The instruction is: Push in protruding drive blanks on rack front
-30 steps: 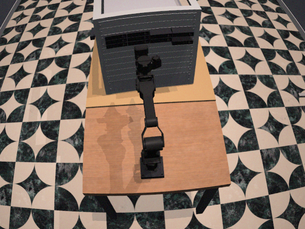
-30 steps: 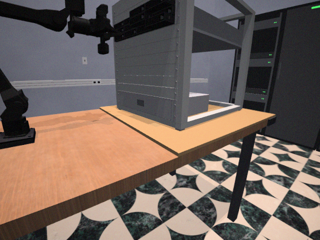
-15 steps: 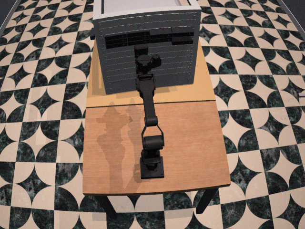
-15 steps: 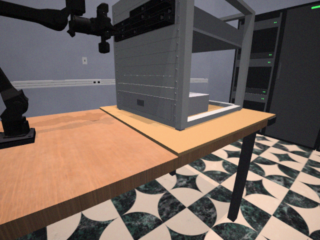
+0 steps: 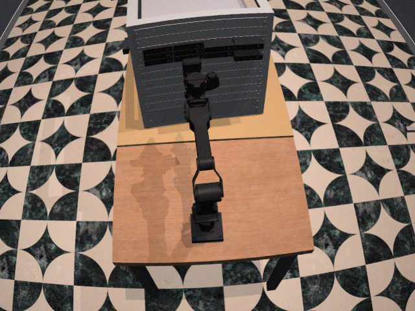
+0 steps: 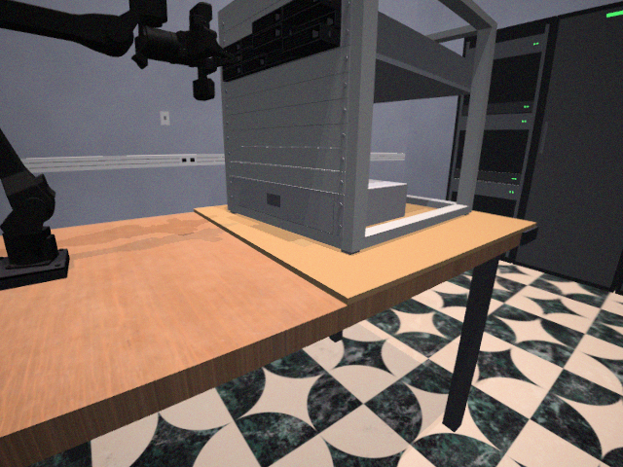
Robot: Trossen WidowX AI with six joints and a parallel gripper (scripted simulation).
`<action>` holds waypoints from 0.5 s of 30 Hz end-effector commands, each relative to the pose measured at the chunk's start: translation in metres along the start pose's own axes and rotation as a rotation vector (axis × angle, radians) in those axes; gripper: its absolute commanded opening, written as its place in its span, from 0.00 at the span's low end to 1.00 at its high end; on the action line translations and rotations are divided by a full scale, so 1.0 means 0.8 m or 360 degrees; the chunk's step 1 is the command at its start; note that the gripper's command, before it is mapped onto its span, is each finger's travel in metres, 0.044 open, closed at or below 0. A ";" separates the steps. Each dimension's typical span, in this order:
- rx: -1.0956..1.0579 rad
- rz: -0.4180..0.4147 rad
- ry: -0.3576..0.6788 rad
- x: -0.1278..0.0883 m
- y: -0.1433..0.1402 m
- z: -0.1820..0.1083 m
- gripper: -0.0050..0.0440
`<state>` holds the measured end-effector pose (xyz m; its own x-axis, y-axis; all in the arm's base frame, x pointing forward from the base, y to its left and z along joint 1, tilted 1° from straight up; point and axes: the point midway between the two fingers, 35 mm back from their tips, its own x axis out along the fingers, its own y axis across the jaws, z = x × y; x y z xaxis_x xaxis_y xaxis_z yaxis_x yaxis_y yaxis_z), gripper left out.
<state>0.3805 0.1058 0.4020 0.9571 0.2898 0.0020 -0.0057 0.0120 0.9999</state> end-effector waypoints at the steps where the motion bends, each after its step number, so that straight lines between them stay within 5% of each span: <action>1: 0.0006 0.0024 -0.0002 -0.001 0.010 0.000 0.00; 15: 0.0006 0.0024 -0.0002 0.012 0.010 -0.001 0.00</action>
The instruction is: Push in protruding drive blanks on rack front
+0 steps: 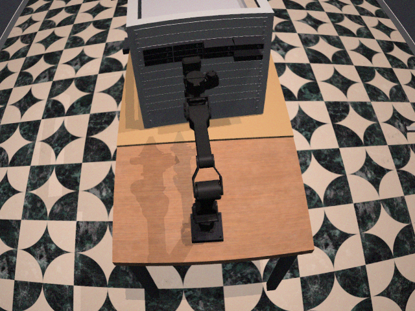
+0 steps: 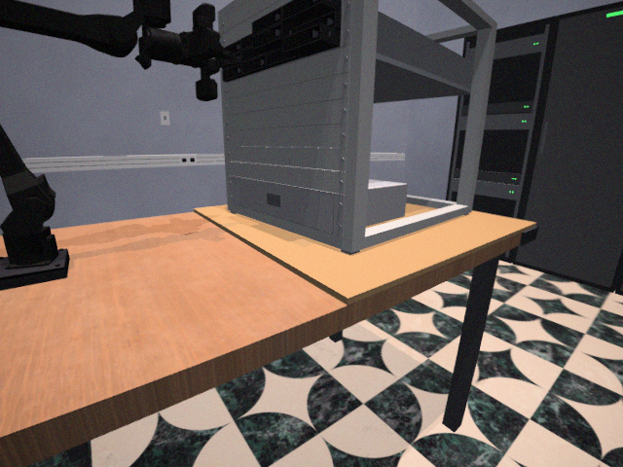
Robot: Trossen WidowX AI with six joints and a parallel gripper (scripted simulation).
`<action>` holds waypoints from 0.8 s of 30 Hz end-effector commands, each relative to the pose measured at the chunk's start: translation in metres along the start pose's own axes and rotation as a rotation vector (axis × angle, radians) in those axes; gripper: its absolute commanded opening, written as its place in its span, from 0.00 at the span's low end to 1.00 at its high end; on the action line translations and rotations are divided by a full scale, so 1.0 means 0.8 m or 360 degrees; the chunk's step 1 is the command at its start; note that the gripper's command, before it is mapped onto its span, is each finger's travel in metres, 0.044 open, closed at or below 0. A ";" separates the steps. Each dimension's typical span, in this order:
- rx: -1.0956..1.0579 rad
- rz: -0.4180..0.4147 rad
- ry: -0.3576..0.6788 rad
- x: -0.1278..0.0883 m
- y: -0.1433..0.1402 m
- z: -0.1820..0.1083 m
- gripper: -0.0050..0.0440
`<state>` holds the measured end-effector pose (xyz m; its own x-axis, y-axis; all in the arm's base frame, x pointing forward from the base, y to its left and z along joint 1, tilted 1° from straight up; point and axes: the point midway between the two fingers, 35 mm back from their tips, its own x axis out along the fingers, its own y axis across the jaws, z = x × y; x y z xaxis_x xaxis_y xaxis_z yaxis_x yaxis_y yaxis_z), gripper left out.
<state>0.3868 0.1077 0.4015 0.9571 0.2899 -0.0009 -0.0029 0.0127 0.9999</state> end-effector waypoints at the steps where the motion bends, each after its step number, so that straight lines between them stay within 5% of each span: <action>1: 0.0006 0.0029 -0.0002 0.004 0.010 0.000 0.00; 24: 0.0006 0.0029 -0.0002 0.016 0.013 0.000 0.00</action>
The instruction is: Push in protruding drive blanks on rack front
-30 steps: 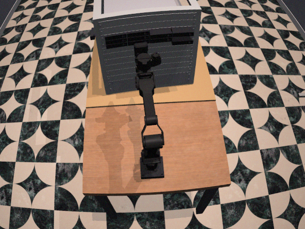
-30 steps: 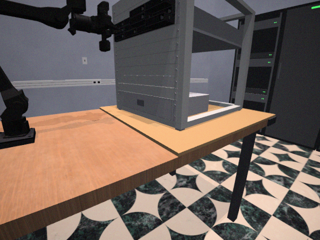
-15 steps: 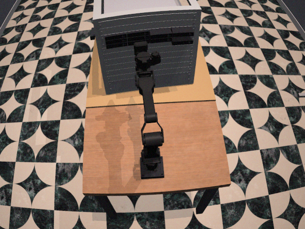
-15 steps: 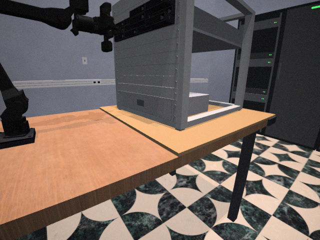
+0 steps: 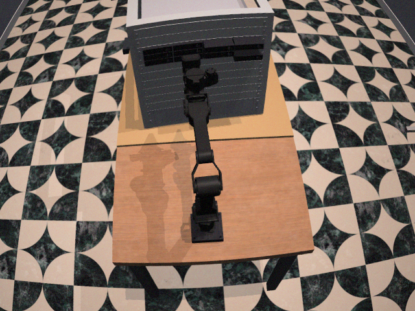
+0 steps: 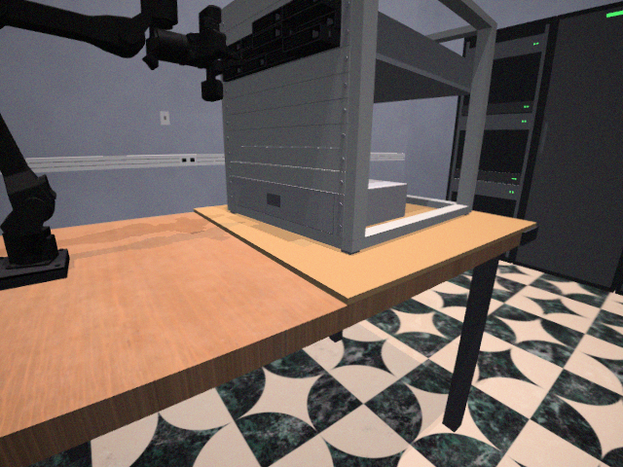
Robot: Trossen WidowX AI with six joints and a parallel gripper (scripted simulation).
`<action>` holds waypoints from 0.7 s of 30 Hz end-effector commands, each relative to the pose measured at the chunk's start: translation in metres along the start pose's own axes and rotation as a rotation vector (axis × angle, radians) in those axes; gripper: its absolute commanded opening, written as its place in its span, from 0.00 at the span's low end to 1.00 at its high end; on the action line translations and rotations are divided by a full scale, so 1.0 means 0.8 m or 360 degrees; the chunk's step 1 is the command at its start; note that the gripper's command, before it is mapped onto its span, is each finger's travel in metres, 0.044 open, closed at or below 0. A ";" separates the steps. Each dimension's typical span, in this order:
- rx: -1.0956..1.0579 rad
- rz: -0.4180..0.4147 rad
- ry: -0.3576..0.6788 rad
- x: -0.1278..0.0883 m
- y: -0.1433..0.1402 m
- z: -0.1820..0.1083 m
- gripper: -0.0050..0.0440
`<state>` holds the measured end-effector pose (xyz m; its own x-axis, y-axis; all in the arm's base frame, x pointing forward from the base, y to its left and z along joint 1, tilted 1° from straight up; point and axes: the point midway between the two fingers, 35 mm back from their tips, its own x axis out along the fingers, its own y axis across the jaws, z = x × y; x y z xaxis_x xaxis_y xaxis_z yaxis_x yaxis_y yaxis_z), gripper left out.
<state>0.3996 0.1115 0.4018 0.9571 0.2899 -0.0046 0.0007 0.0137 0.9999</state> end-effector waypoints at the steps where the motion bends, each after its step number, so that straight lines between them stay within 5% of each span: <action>1: 0.0006 0.0035 -0.0002 -0.001 0.012 -0.001 0.00; 21: 0.0006 0.0035 -0.0002 0.013 0.013 -0.001 0.00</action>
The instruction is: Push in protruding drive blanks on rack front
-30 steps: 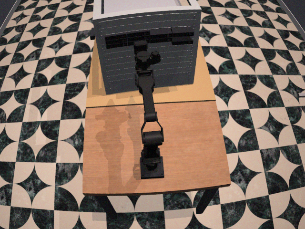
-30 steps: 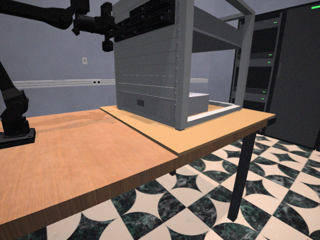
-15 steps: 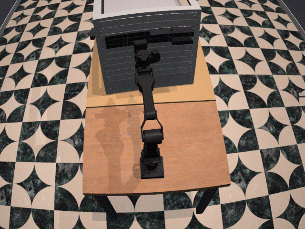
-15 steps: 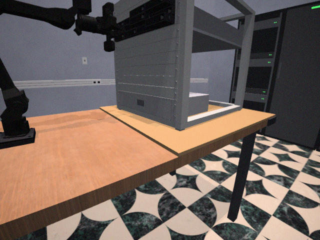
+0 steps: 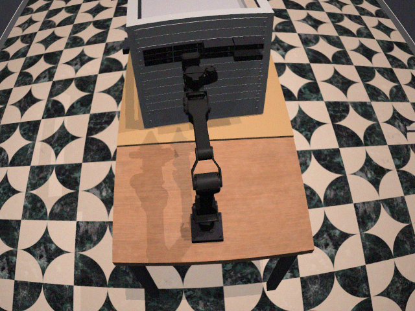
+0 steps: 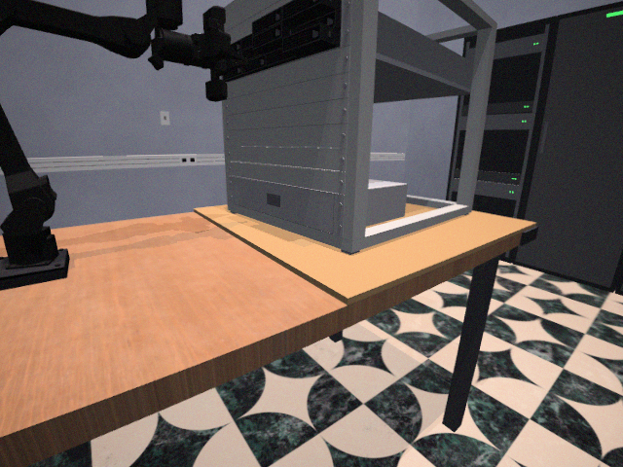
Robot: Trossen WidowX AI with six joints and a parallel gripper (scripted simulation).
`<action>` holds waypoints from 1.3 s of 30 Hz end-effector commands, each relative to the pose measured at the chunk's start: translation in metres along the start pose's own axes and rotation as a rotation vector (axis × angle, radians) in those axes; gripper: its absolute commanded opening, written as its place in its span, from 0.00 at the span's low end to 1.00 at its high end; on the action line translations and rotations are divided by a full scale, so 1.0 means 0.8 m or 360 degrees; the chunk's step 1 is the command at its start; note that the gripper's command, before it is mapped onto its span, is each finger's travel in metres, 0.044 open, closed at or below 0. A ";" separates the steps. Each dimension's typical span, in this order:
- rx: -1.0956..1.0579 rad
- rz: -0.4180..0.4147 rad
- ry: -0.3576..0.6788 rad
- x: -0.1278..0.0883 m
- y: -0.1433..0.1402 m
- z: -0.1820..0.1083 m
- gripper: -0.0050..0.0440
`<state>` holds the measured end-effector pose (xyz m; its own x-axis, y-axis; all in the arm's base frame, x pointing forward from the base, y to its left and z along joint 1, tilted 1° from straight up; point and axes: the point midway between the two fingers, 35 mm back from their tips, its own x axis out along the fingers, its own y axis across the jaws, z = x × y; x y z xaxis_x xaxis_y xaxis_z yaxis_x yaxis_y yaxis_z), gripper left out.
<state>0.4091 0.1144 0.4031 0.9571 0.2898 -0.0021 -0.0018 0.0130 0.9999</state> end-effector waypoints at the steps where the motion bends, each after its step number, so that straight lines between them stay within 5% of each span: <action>1: 0.0006 0.0031 -0.0002 0.001 0.011 -0.001 0.00; 39: 0.0006 0.0031 -0.0002 0.011 0.011 -0.001 0.00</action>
<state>0.4165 0.1167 0.4031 0.9571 0.2898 -0.0020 -0.0018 0.0130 0.9999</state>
